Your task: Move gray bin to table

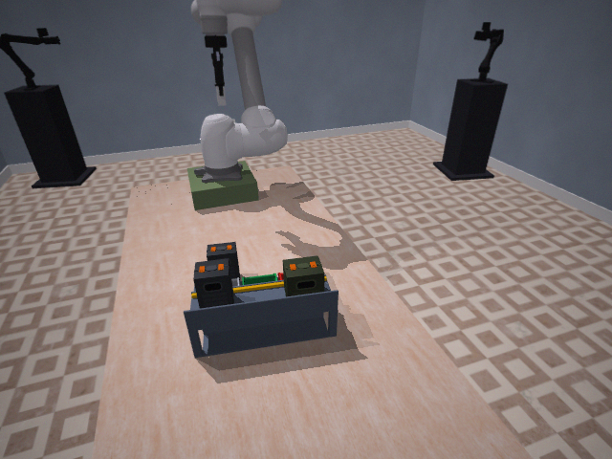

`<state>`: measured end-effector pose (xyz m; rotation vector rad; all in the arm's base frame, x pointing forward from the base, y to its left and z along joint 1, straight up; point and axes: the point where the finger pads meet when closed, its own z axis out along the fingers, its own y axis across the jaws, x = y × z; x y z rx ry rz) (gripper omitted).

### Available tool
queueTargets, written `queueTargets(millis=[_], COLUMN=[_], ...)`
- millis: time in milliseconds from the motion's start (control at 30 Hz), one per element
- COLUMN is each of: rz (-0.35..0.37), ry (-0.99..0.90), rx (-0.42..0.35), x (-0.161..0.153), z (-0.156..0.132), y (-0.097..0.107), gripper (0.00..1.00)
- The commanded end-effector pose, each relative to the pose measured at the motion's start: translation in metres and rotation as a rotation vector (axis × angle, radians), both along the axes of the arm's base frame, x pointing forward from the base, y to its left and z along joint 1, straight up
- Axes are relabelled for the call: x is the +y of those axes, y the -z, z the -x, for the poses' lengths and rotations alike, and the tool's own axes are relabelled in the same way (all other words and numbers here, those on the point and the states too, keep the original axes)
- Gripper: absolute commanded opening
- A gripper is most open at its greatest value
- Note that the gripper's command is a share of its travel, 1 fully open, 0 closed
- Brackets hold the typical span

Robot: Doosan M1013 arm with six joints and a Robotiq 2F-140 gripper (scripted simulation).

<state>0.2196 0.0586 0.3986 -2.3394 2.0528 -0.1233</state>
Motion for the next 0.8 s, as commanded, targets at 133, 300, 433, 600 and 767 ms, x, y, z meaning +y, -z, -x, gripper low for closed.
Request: queueTargets(millis=[133,300,433,600,767], rz=[-0.018,-0.03,-0.03,-0.03,-0.03], ry=[0.043,0.07,0.07,0.07,0.07], rx=[0.046,0.075,0.075,0.075,0.075], x=[0.0,0.0,0.0,0.0,-0.001], z=[0.0,0.0,0.0,0.0,-0.05], y=[0.0,0.0,0.0,0.0,0.0], gripper=[0.57,0.57,0.57,0.57,0.57])
